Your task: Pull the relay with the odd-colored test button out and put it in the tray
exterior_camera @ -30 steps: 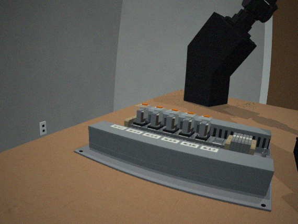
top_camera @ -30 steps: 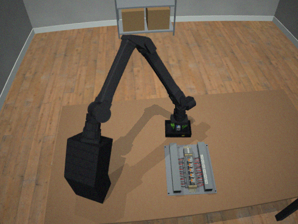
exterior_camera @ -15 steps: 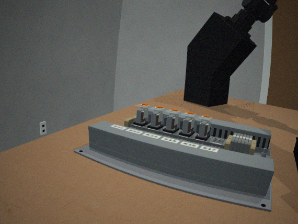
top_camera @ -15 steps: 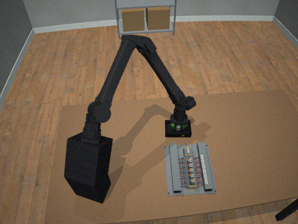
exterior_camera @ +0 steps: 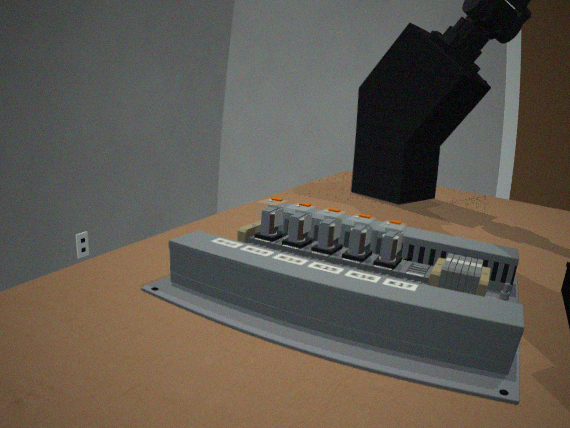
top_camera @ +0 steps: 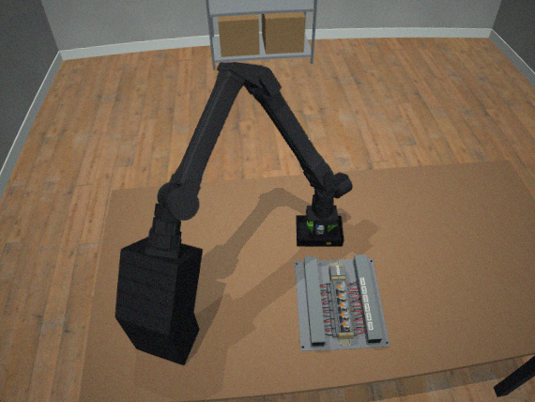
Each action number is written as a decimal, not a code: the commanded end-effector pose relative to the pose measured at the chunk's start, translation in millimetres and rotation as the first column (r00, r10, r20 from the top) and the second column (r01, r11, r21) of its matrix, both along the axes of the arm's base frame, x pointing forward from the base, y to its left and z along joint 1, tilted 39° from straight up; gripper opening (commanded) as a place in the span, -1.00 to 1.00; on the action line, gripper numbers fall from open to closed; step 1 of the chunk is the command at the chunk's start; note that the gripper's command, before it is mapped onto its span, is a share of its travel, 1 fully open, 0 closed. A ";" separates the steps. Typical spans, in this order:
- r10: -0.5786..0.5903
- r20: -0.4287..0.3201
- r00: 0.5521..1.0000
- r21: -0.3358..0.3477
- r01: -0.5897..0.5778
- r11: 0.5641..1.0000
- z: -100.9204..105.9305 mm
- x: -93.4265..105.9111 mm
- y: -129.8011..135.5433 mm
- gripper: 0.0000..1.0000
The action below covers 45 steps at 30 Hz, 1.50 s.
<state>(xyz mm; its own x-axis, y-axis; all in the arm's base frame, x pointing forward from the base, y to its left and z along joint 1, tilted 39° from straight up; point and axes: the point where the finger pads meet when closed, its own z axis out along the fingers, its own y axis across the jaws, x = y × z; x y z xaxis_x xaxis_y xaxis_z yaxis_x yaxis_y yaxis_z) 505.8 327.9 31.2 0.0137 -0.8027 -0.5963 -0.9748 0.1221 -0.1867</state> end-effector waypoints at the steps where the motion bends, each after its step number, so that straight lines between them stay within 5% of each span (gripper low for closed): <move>1: -0.006 0.037 0.999 0.015 0.005 1.000 25.5 7.7 -8.8 0.17; 45: -0.008 0.034 0.999 0.013 0.008 1.000 38.0 2.3 -21.9 0.17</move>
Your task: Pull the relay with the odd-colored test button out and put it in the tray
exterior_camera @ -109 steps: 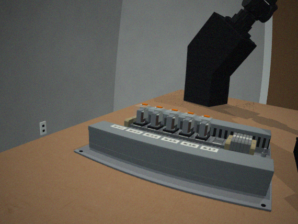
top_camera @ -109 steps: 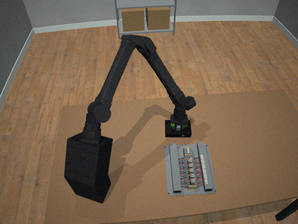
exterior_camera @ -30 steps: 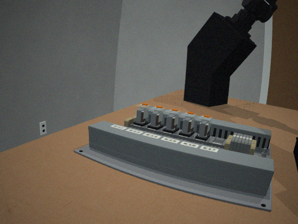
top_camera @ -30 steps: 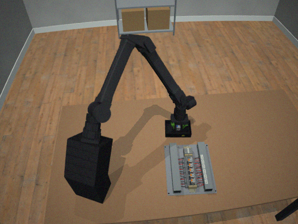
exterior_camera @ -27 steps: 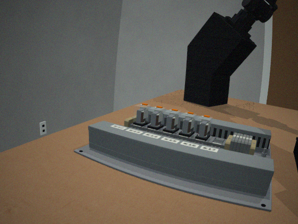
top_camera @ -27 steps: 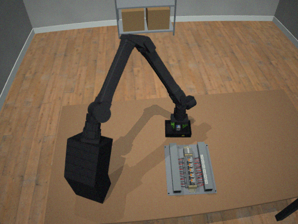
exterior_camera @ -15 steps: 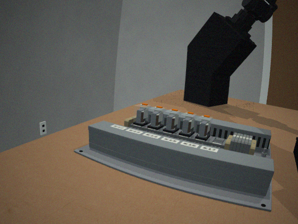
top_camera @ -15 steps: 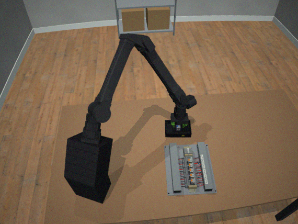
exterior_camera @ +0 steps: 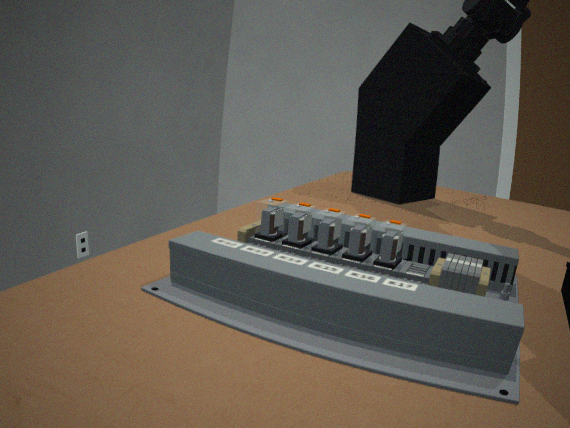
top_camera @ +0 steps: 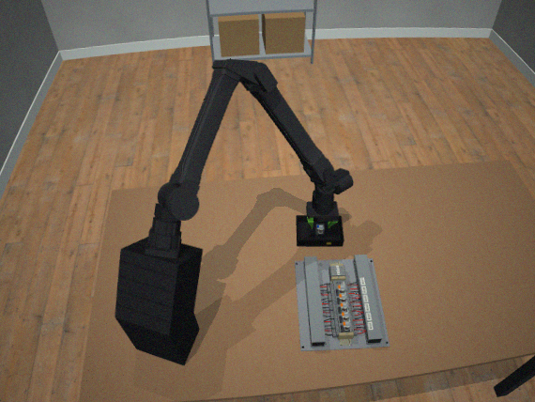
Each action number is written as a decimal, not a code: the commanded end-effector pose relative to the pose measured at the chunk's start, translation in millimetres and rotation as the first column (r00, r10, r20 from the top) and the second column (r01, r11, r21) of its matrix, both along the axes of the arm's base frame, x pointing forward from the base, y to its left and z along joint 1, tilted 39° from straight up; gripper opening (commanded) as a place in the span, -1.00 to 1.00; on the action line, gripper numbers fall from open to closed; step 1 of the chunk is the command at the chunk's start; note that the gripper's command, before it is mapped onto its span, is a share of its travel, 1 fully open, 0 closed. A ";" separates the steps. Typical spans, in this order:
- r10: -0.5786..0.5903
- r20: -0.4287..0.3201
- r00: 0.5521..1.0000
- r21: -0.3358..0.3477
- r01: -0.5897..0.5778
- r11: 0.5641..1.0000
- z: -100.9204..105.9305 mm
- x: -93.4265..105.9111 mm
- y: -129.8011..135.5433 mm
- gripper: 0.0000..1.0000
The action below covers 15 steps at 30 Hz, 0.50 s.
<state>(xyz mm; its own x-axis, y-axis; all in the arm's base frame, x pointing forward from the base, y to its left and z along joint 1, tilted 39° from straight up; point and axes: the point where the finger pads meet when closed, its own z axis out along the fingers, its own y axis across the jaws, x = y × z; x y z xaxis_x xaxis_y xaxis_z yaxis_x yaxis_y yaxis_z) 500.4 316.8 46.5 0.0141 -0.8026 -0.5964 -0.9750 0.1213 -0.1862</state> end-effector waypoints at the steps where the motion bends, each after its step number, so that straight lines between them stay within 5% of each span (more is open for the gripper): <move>1: -0.009 0.034 0.999 0.013 0.008 1.000 22.7 7.6 -10.8 0.17; 15: -0.008 0.035 0.999 0.013 0.008 1.000 27.1 6.4 -13.4 0.17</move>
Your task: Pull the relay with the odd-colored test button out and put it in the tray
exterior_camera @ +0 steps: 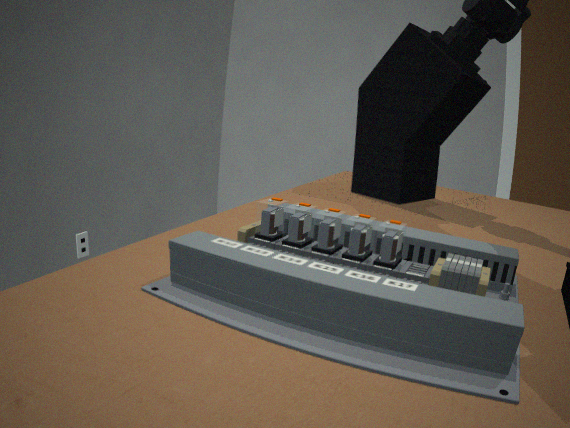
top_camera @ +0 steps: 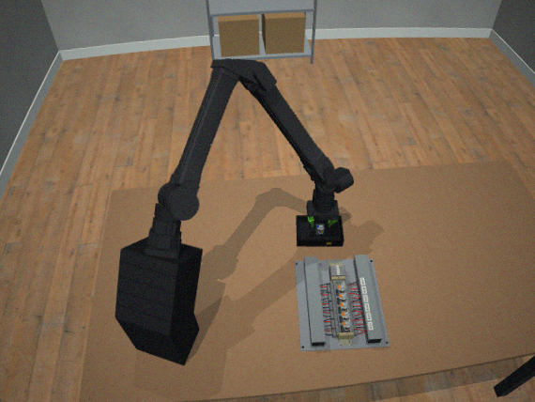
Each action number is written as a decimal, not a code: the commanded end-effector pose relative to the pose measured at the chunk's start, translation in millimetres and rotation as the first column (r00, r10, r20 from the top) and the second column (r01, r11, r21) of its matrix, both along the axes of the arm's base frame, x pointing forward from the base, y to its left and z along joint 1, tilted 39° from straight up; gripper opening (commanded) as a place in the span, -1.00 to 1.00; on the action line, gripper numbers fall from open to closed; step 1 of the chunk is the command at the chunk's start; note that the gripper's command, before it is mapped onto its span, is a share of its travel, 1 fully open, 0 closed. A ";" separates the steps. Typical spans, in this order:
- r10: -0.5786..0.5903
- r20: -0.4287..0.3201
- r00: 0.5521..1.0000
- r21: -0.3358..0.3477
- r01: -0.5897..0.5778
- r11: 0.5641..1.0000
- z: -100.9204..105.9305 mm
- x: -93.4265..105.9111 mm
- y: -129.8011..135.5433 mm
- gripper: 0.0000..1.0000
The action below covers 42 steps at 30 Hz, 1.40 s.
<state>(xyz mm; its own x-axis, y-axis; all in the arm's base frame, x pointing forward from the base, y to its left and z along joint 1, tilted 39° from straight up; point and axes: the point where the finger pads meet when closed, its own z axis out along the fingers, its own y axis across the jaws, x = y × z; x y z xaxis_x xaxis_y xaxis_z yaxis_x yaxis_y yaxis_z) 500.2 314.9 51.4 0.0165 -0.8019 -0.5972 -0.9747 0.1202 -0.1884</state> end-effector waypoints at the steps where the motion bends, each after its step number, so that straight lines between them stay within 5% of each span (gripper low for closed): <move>1: -0.010 0.032 0.999 0.012 0.009 1.000 22.2 6.4 -12.0 0.17; 42: -0.007 0.037 0.999 0.014 0.007 1.000 27.4 6.4 -12.1 0.17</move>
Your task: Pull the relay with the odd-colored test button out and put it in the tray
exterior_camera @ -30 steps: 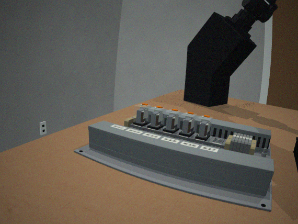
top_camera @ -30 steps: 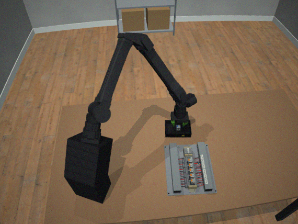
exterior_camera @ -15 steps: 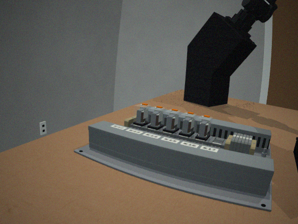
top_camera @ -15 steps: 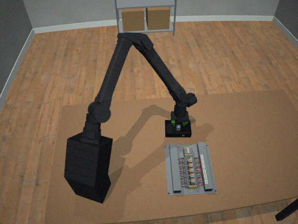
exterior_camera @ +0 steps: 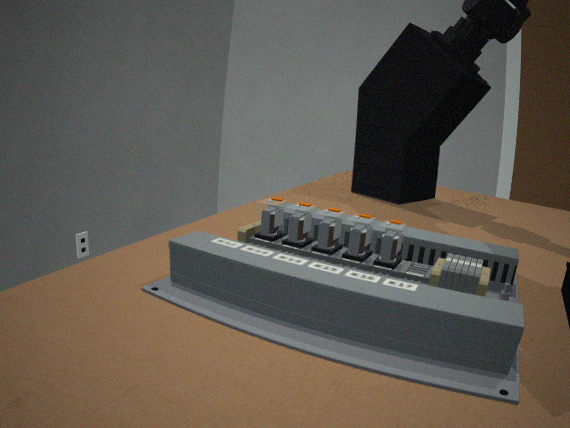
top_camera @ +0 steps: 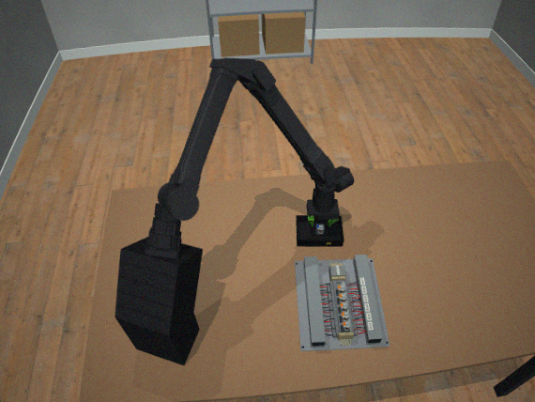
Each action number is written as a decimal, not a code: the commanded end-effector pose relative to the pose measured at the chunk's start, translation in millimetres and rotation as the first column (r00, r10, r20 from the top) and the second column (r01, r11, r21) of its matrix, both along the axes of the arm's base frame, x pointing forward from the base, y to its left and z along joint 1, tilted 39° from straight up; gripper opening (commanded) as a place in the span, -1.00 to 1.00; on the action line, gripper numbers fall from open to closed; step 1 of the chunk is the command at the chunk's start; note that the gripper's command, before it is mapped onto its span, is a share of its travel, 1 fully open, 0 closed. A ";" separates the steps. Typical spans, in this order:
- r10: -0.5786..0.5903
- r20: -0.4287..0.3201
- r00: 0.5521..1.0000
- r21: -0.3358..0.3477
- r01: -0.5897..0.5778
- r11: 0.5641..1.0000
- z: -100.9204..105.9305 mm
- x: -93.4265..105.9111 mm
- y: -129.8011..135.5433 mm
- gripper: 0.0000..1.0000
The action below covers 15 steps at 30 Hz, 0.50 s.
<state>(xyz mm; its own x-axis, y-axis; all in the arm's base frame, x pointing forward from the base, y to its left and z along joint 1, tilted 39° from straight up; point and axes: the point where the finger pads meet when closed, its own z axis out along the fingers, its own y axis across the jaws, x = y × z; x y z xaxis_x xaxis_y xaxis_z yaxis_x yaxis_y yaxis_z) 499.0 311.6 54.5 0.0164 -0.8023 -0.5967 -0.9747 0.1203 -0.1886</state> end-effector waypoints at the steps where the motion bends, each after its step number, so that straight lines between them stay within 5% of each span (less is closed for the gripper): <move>1: -0.007 0.037 0.999 0.015 0.007 1.000 24.7 7.3 -9.7 0.17; 15: -0.010 0.042 0.999 0.017 0.010 1.000 67.7 -3.3 -41.4 0.17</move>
